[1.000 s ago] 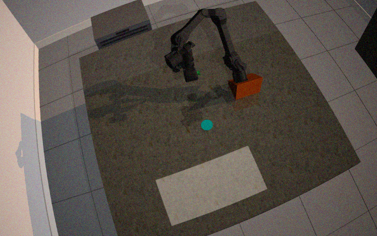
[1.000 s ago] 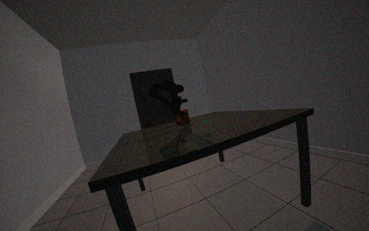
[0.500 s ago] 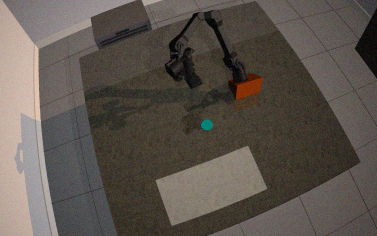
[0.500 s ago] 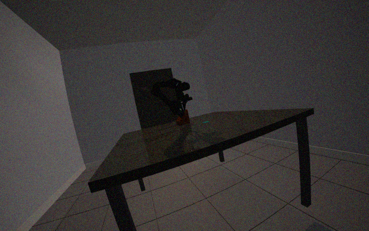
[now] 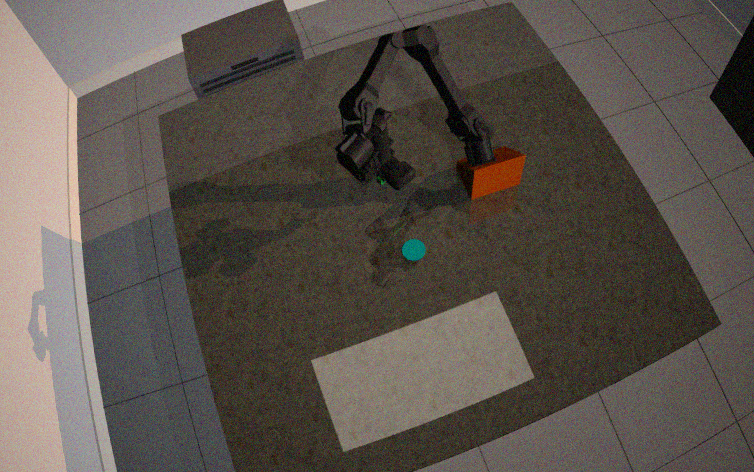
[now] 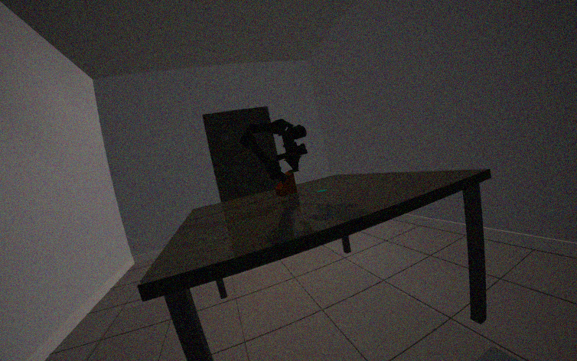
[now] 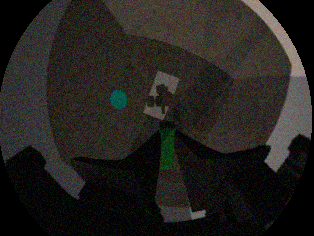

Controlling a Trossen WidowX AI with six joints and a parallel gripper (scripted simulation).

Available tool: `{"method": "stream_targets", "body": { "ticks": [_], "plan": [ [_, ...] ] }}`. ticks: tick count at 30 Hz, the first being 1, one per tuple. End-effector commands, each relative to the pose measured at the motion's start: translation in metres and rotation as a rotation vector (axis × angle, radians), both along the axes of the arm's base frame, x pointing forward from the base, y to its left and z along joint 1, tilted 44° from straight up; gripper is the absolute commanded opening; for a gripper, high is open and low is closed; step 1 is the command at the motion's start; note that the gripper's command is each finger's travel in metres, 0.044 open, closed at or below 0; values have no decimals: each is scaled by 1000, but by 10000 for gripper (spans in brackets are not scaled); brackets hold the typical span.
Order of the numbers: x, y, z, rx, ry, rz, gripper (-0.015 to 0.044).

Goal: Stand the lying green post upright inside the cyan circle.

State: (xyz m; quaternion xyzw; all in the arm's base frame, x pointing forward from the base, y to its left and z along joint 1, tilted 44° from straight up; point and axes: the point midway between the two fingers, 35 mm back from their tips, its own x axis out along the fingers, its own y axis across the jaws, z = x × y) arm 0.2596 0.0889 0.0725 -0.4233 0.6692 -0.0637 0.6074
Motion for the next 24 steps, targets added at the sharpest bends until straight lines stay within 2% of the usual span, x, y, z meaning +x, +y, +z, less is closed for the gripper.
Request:
{"method": "stream_targets", "body": {
  "ticks": [1, 24],
  "plan": [
    [0, 10, -7, -1, 43, 49, 23],
    [-15, 64, -57, -56, 308, 352, 23]
  ]
}}
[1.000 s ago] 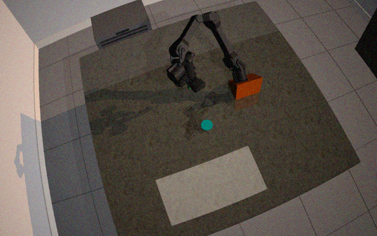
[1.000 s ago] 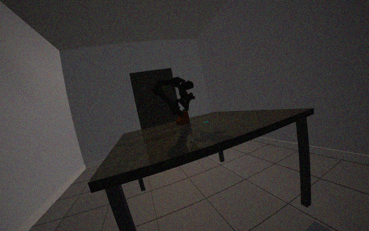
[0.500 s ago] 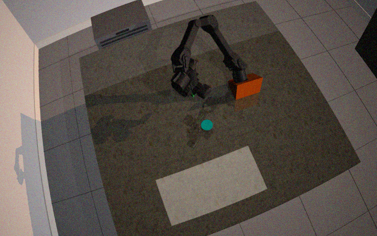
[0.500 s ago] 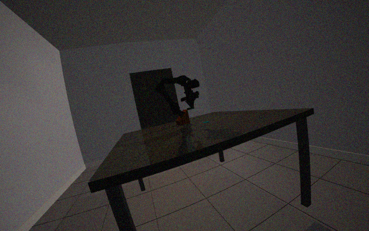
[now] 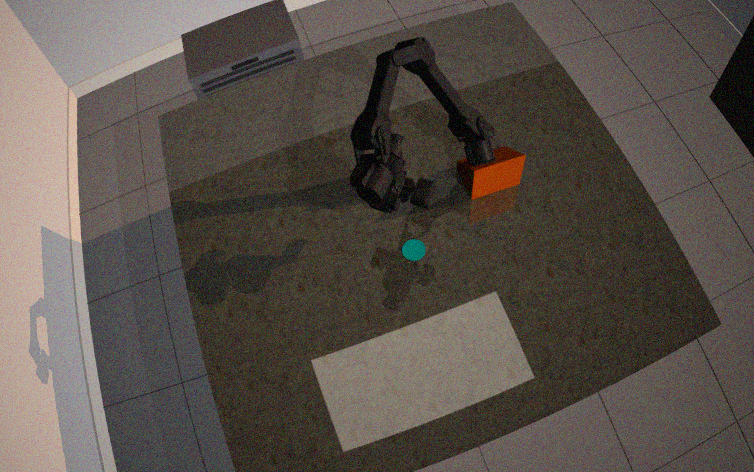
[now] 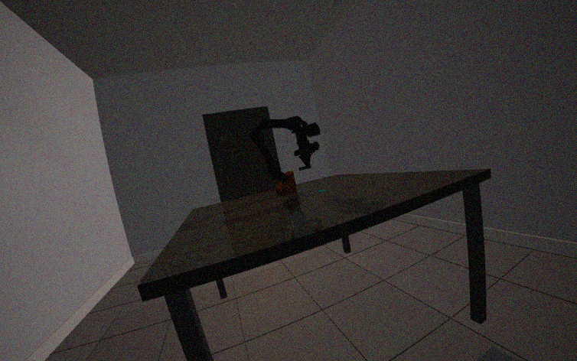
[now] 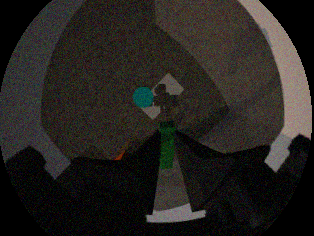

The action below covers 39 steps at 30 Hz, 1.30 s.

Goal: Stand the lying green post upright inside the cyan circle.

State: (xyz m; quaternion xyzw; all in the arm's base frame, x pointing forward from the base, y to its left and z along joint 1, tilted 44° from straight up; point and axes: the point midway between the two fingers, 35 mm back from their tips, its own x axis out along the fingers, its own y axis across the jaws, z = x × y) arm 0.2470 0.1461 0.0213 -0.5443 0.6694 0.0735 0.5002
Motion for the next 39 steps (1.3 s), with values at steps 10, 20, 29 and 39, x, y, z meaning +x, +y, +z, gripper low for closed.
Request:
{"method": "stream_targets", "body": {
  "ticks": [10, 20, 29, 39],
  "plan": [
    [-13, 27, -29, -32, 146, 165, 23],
    [-24, 40, -47, -58, 231, 261, 23],
    [-24, 37, -51, -4, 244, 246, 23],
    [-25, 33, -57, 69, 259, 230, 23]
  ]
}}
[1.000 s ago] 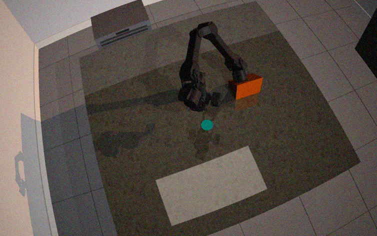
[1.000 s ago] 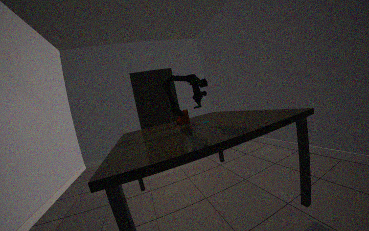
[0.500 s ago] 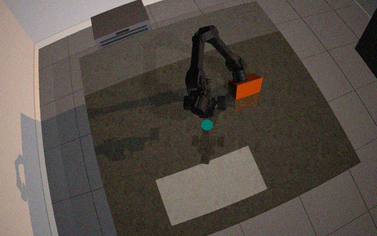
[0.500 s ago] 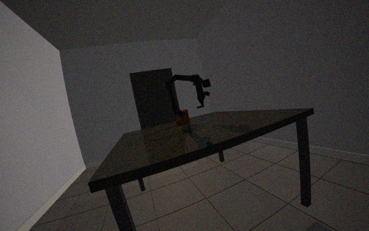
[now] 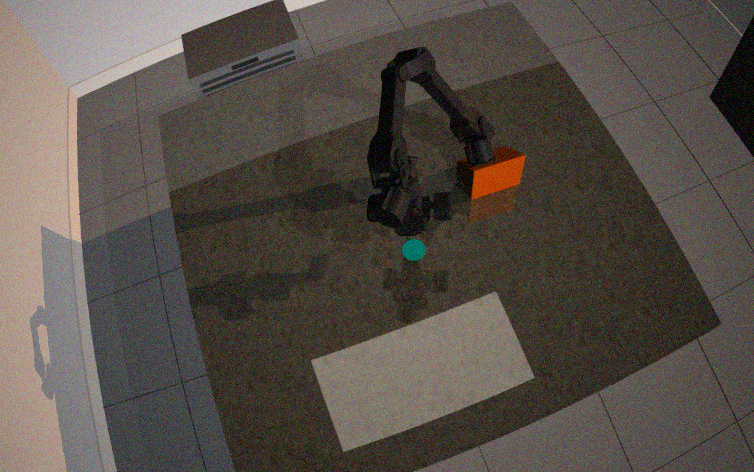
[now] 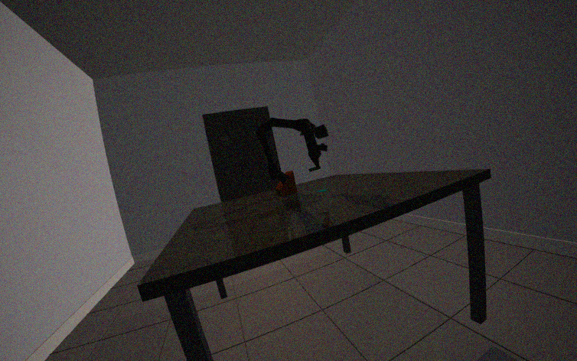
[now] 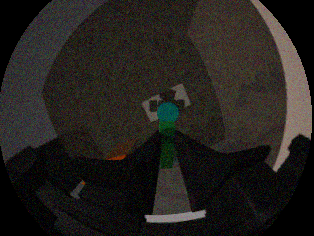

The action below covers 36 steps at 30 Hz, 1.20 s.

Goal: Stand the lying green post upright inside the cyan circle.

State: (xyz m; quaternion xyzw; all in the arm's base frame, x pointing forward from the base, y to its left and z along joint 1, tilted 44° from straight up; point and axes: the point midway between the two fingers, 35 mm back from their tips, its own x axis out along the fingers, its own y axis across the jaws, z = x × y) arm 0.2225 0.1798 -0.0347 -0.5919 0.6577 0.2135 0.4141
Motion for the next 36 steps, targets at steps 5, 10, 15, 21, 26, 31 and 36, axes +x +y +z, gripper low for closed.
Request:
{"method": "stream_targets", "body": {
  "ticks": [5, 10, 15, 21, 26, 31, 36],
  "plan": [
    [-1, -2, -4, 55, 22, -13, 23],
    [-2, -4, -6, 90, 32, -23, 23],
    [-2, -5, -9, 126, 41, -31, 23],
    [-2, -7, -12, 169, 50, -40, 23],
    [-2, -8, -14, 205, 57, -46, 23],
    [-3, -9, -16, 242, 63, -51, 23],
    [-3, -9, -17, 279, 68, -56, 23]
  ]
}}
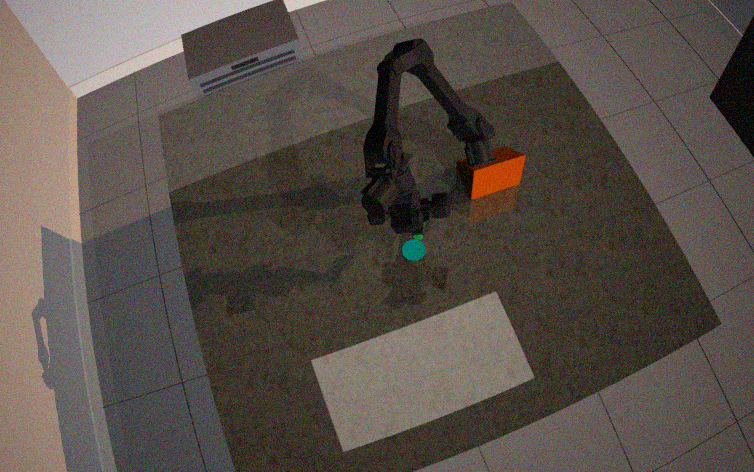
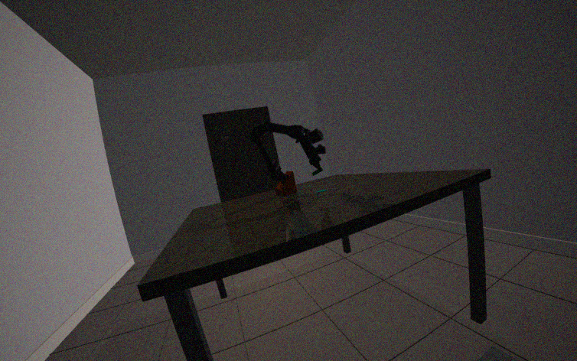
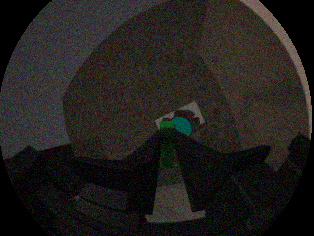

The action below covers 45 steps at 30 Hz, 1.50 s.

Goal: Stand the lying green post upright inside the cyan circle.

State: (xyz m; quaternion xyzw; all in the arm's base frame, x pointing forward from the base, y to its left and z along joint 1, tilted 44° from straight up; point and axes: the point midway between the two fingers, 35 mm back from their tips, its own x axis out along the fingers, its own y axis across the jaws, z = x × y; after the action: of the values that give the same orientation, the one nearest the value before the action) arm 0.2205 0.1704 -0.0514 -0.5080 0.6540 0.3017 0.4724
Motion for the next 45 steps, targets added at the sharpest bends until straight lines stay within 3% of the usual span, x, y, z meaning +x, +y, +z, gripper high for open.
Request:
{"method": "stream_targets", "body": {
  "ticks": [1, 45],
  "plan": [
    [-1, 0, -1, 30, 7, 2, 23],
    [1, -4, -8, 358, -1, 2, 23]
  ]
}}
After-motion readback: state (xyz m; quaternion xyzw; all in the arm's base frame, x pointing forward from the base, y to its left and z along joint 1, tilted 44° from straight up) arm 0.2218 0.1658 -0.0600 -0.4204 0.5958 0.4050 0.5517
